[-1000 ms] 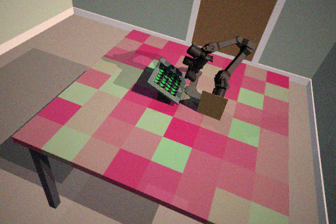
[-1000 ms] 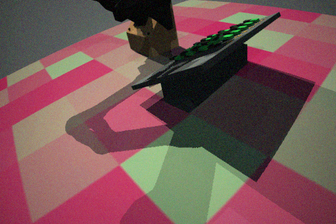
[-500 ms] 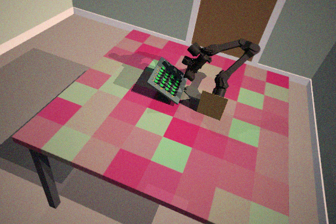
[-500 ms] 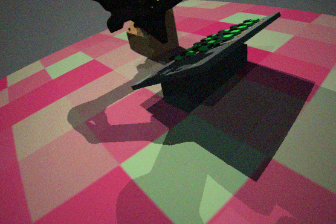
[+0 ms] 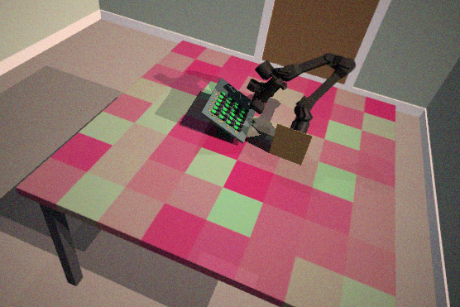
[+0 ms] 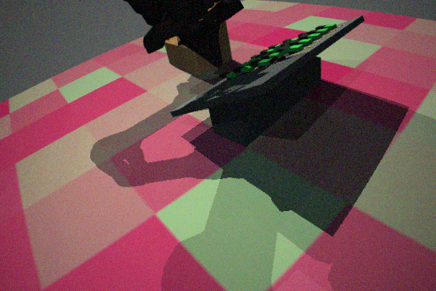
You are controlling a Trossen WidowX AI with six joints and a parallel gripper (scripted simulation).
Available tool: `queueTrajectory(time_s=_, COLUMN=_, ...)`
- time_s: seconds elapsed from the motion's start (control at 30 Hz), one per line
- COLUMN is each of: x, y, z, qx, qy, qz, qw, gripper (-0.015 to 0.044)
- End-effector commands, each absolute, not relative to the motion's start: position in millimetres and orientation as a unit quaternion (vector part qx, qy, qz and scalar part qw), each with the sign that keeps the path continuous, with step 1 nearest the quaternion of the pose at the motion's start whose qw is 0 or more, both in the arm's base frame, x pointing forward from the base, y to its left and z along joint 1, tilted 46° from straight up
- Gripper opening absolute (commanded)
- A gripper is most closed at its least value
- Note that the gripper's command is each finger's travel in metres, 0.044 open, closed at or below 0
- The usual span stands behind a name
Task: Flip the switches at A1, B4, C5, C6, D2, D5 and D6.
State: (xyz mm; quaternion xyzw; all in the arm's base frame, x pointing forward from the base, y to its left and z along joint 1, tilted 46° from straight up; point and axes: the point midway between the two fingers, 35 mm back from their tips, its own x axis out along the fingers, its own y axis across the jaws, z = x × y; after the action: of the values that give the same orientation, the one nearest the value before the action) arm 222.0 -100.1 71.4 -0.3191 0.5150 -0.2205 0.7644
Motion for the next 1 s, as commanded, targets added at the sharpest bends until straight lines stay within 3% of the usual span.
queueTrajectory(time_s=0.0, x=223.4, y=-103.3, z=64.8, qx=-0.322, qy=0.52, qz=-0.216, qw=0.761, gripper=0.0)
queueTrajectory(time_s=0.97, x=225.3, y=-107.2, z=61.0, qx=-0.322, qy=0.52, qz=-0.216, qw=0.761, gripper=0.0)
